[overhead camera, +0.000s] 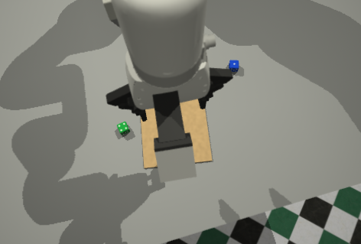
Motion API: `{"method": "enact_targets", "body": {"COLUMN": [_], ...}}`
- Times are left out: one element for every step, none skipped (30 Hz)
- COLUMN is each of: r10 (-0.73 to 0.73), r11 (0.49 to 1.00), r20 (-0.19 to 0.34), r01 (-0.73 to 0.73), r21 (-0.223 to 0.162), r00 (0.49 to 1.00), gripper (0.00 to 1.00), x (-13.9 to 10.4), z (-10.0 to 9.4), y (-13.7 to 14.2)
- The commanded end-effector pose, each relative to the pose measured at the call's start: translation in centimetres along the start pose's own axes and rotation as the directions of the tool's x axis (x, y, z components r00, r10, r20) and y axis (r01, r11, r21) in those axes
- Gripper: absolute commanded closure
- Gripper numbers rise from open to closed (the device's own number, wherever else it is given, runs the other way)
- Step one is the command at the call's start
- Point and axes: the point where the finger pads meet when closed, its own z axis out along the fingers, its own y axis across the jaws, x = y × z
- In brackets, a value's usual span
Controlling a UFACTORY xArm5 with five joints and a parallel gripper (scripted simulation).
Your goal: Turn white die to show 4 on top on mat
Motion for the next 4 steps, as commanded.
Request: {"method": "enact_targets", "body": {"r10": [0.0,0.0,0.0,0.0], "r11": [1.0,1.0,1.0,1.0], "r20": [-0.004,-0.004,-0.004,-0.004], "r01": [0.0,0.0,0.0,0.0], "r21": [0.0,0.0,0.0,0.0], "r00": [1.0,1.0,1.0,1.0], "gripper": [0.0,0.0,0.0,0.0], "x": [0.12,0.12,0.12,0.12], "z": [-0.15,-0.15,-0.15,-0.15], "y": [0.0,0.0,0.0,0.0]}}
